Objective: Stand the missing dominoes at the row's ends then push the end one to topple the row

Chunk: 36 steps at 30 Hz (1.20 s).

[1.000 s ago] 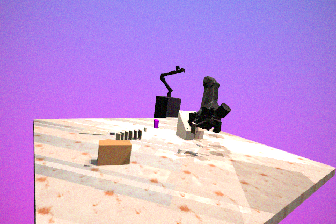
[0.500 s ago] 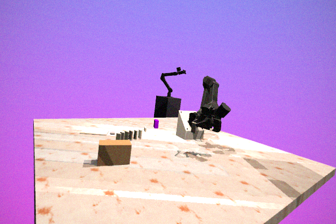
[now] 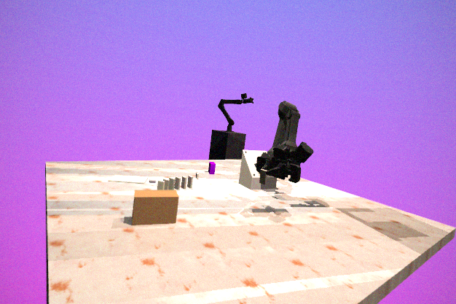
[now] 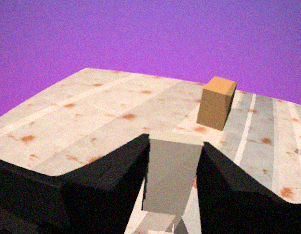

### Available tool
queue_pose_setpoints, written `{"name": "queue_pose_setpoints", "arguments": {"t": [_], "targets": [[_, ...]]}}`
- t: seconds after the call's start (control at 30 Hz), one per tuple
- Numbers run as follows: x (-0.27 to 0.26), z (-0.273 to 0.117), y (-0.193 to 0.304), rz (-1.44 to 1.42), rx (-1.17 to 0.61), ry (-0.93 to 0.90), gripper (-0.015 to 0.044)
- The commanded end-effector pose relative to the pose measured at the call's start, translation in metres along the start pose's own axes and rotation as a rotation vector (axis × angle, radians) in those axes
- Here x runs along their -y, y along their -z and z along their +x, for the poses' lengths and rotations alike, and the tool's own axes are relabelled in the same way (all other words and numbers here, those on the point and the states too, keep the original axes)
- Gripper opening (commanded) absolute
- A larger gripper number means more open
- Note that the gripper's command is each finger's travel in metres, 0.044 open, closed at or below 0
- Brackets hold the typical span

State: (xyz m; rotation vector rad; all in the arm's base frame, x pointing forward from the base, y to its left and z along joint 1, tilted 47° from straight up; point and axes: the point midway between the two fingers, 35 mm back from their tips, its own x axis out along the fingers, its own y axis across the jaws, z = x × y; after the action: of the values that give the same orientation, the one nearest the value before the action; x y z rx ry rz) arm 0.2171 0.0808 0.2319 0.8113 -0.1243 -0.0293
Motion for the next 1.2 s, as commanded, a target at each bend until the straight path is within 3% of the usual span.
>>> {"name": "queue_pose_setpoints", "arguments": {"t": [0.0, 1.17], "targets": [[0.0, 0.002, 0.006, 0.002, 0.0, 0.006, 0.0107], [-0.003, 0.014, 0.061, 0.032, -0.017, 0.005, 0.0107]]}}
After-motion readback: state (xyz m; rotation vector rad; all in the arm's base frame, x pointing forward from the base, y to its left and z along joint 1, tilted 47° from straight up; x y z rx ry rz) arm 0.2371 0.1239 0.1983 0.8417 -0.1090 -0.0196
